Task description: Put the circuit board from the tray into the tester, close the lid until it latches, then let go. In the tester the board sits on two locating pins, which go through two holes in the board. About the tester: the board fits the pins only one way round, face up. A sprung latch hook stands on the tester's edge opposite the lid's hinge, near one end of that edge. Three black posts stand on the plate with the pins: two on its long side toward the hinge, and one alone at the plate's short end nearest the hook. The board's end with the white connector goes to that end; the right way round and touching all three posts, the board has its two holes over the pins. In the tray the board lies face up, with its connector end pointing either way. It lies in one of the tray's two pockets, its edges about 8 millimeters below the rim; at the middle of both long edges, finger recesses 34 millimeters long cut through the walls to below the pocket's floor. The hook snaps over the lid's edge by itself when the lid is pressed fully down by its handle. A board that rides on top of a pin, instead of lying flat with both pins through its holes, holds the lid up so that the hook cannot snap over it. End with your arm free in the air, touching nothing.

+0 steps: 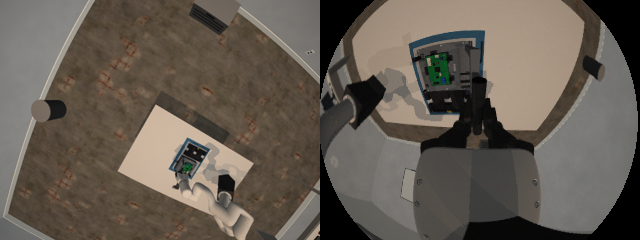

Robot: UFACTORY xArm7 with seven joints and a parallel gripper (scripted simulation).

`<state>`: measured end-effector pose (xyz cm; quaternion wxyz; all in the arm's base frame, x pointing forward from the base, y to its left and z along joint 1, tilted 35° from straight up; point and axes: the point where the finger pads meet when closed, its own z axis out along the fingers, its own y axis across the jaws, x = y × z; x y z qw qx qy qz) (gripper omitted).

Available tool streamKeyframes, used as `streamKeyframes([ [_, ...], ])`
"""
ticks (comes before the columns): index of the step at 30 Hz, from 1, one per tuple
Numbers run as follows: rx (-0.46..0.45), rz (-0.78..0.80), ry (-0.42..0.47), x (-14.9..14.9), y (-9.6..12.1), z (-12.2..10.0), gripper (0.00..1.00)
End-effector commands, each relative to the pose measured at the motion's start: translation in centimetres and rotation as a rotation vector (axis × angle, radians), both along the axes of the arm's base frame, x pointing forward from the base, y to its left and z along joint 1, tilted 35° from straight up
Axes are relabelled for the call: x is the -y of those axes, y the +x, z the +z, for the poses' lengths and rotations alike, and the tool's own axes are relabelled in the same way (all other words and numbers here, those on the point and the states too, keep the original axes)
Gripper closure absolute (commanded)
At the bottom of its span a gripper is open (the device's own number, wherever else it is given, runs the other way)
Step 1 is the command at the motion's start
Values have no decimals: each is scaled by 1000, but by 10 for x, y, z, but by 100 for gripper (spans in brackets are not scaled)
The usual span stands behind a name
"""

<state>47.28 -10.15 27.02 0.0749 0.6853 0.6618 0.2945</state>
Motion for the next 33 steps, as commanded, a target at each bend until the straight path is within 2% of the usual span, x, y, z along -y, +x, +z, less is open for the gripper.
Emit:
streamKeyframes([
  [1, 1, -1, 0, 0, -5, -2, 100],
  [20, 1, -1, 0, -2, -25, -11, 100],
  [33, 1, -1, 0, -5, -47, -25, 100],
])
